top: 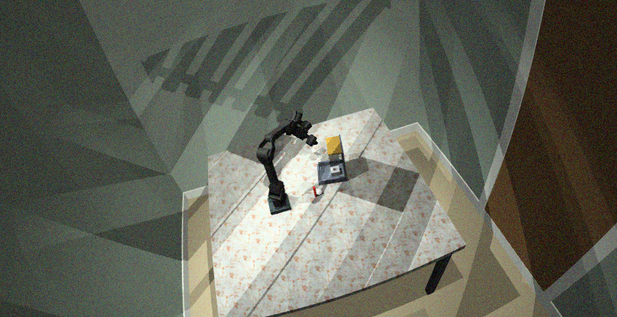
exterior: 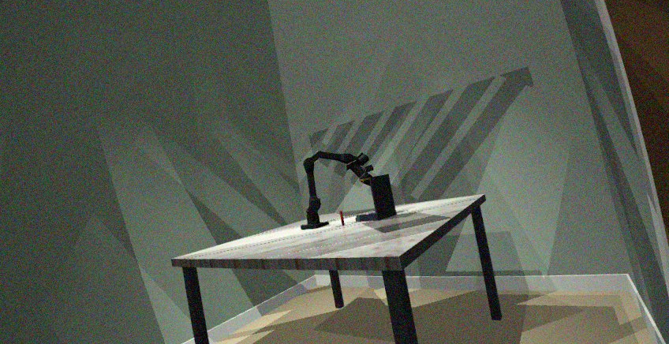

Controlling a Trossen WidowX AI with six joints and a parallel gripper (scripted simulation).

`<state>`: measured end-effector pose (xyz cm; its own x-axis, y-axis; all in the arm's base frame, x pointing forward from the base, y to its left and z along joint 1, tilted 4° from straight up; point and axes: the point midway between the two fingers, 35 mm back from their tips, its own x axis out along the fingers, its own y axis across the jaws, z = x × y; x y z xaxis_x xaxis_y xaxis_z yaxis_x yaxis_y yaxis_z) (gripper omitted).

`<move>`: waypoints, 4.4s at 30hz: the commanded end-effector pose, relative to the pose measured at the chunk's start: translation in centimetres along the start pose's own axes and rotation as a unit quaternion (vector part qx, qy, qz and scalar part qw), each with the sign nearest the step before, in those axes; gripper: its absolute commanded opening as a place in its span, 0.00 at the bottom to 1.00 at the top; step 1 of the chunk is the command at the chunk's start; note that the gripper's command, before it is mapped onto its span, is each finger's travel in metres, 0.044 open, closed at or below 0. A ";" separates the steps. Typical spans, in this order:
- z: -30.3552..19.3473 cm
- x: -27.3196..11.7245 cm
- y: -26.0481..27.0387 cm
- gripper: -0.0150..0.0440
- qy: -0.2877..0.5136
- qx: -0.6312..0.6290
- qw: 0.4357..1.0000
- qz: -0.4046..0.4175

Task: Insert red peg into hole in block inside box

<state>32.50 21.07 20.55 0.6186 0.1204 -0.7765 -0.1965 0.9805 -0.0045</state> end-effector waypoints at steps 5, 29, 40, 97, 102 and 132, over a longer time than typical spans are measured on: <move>-0.7 -0.6 -2.6 1.00 -0.006 -0.104 0.994 -0.016; -3.6 -2.3 -9.6 1.00 0.003 -0.389 0.918 -0.073; -5.4 -3.0 -12.4 1.00 0.021 -0.509 0.855 -0.097; -17.6 -4.4 -22.5 1.00 0.215 -0.920 0.310 -0.111; -18.1 -4.4 -22.8 1.00 0.225 -0.927 0.280 -0.105; -18.3 -3.4 -23.3 0.63 0.225 -0.927 0.280 -0.105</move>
<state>20.95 -5.06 12.38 0.6911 -0.3524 -0.6311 -0.5098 -0.8566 -0.0800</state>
